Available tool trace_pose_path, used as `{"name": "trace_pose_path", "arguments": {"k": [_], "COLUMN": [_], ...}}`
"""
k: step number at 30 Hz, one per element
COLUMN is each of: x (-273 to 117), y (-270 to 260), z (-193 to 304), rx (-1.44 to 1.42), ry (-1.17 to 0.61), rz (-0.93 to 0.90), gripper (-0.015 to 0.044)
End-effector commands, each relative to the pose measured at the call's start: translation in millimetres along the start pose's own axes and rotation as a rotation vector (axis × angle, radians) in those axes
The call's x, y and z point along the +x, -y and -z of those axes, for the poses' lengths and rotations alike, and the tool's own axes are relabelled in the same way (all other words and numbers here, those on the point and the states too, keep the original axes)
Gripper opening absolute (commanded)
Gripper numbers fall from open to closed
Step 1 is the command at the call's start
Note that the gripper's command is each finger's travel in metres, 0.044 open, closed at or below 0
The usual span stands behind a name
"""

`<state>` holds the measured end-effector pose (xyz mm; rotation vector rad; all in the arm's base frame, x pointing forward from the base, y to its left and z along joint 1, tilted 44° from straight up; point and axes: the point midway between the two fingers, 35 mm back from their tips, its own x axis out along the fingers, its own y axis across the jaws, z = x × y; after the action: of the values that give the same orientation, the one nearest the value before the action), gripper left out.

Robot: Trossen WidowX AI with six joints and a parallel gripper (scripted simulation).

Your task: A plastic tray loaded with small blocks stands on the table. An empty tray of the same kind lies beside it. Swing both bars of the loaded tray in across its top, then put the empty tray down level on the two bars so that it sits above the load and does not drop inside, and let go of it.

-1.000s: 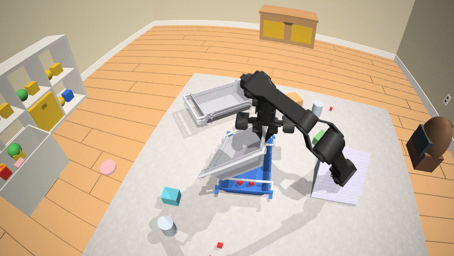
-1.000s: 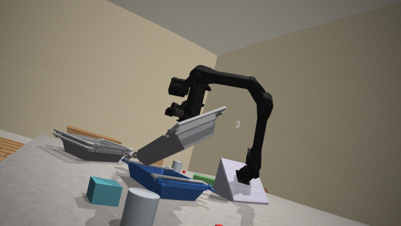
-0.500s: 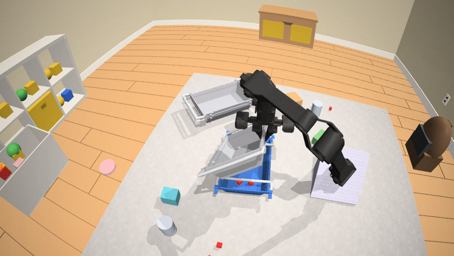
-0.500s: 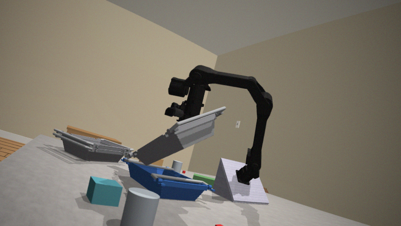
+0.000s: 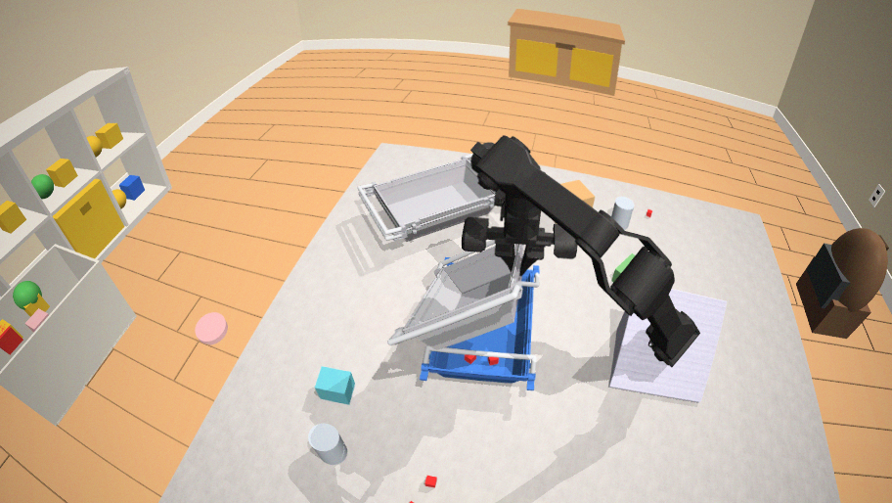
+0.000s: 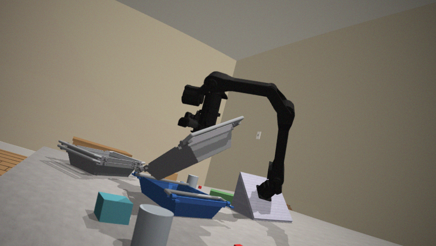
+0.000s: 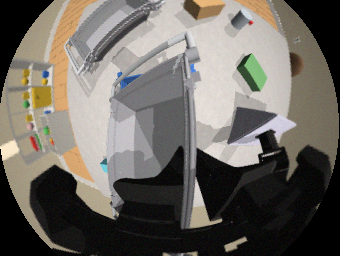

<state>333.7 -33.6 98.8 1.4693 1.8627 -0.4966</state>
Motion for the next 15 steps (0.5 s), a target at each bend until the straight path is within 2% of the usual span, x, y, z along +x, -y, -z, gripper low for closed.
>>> {"name": "trace_pose_path", "arguments": {"k": [1, 15], "x": [-7.1, -7.5], "y": [-3.3, -7.9], "z": [-15.1, -63.5], "rx": [-0.002, -0.003], "ry": [0.009, 0.011], "rz": [-0.025, -0.026], "gripper": [0.0000, 0.0000]}}
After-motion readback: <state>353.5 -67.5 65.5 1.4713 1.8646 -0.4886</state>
